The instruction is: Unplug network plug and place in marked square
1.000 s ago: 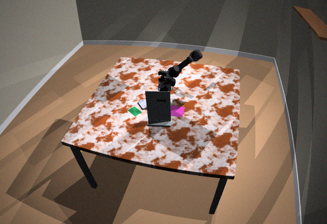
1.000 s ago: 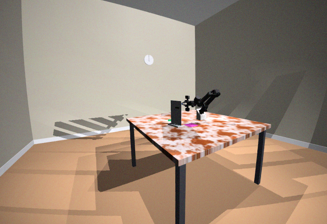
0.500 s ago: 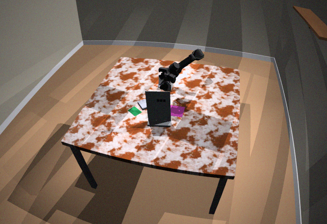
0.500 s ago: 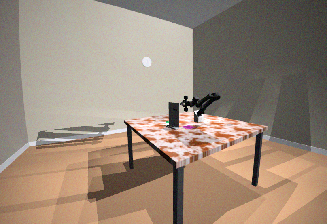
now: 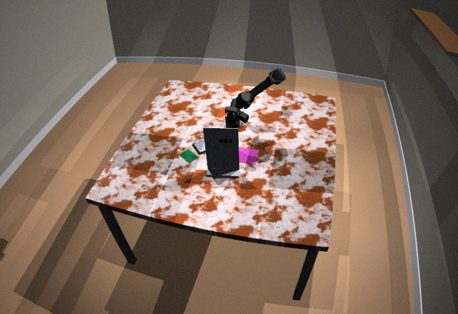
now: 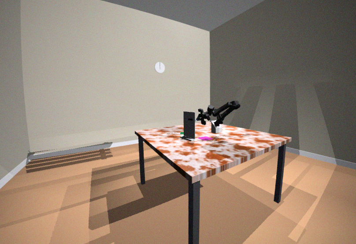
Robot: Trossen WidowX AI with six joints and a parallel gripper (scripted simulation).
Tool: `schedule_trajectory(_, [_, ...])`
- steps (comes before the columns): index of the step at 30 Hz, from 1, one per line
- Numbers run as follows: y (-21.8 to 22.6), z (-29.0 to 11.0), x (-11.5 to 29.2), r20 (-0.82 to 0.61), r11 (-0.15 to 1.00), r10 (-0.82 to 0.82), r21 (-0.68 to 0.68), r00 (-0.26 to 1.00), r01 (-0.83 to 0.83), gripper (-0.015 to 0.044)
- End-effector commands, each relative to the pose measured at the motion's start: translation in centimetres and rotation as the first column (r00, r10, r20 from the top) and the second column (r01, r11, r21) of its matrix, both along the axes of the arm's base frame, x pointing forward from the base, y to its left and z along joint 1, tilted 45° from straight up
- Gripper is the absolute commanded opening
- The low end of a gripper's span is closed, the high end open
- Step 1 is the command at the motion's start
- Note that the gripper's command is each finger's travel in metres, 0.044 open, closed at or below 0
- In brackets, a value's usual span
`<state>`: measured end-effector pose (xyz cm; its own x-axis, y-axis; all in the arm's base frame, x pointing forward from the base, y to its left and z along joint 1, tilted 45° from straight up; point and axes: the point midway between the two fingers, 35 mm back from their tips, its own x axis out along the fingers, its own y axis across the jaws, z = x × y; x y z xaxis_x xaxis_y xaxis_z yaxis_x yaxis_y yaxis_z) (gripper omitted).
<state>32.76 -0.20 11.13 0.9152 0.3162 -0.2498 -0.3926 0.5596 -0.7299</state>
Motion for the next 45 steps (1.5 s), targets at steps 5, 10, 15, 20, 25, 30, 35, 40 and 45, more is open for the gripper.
schedule_trajectory(5, [3.7, -0.7, -0.4, -0.067, 0.978, 0.203, -0.035, 0.977, -0.206, 0.0])
schedule_trajectory(10, [5.9, -1.0, -1.0, -0.106, 0.943, 0.324, -0.04, 0.94, -0.33, 0.0])
schedule_trajectory(15, [8.1, -1.2, -2.0, -0.137, 0.893, 0.44, -0.035, 0.888, -0.448, 0.0])
schedule_trajectory(20, [10.1, -1.1, -3.1, -0.16, 0.83, 0.547, -0.022, 0.821, -0.557, 0.0])
schedule_trajectory(25, [11.7, -0.8, -4.3, -0.171, 0.766, 0.633, -0.004, 0.755, -0.643, 0.0])
schedule_trajectory(30, [11.8, -0.8, -4.3, -0.172, 0.763, 0.636, -0.004, 0.752, -0.646, 0.0])
schedule_trajectory(35, [12.2, -1.3, -4.3, -0.173, 0.763, 0.636, -0.005, 0.752, -0.646, 0.0])
schedule_trajectory(40, [12.6, -1.8, -4.2, -0.174, 0.763, 0.636, -0.005, 0.752, -0.647, 0.0])
schedule_trajectory(45, [13.1, -2.3, -4.2, -0.175, 0.763, 0.636, -0.006, 0.751, -0.647, 0.0])
